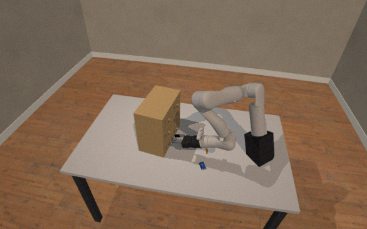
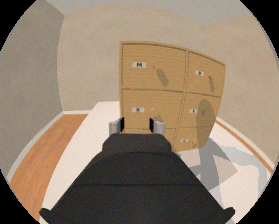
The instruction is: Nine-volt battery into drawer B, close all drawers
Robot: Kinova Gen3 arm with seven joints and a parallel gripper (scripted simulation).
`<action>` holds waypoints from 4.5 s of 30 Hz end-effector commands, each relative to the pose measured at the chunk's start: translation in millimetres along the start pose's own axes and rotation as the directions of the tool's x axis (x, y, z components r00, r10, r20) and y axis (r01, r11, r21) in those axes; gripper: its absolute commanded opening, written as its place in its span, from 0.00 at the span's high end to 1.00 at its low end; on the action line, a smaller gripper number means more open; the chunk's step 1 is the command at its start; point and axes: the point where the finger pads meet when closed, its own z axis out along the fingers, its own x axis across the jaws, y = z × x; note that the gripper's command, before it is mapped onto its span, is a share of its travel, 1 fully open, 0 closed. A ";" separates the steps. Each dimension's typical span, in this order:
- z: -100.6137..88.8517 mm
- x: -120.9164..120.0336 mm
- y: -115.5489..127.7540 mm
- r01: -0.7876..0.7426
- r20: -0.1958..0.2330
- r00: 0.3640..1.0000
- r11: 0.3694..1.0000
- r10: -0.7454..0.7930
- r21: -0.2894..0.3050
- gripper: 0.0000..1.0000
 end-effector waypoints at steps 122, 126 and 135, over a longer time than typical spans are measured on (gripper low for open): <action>-23.0 -0.2 -16.9 -0.001 0.000 1.000 0.961 0.001 -0.275 0.00; -26.3 -0.1 -19.3 -0.001 0.000 1.000 0.949 0.001 -0.315 0.00; -32.4 -0.2 -23.5 -0.001 0.000 1.000 0.924 0.001 -0.383 0.00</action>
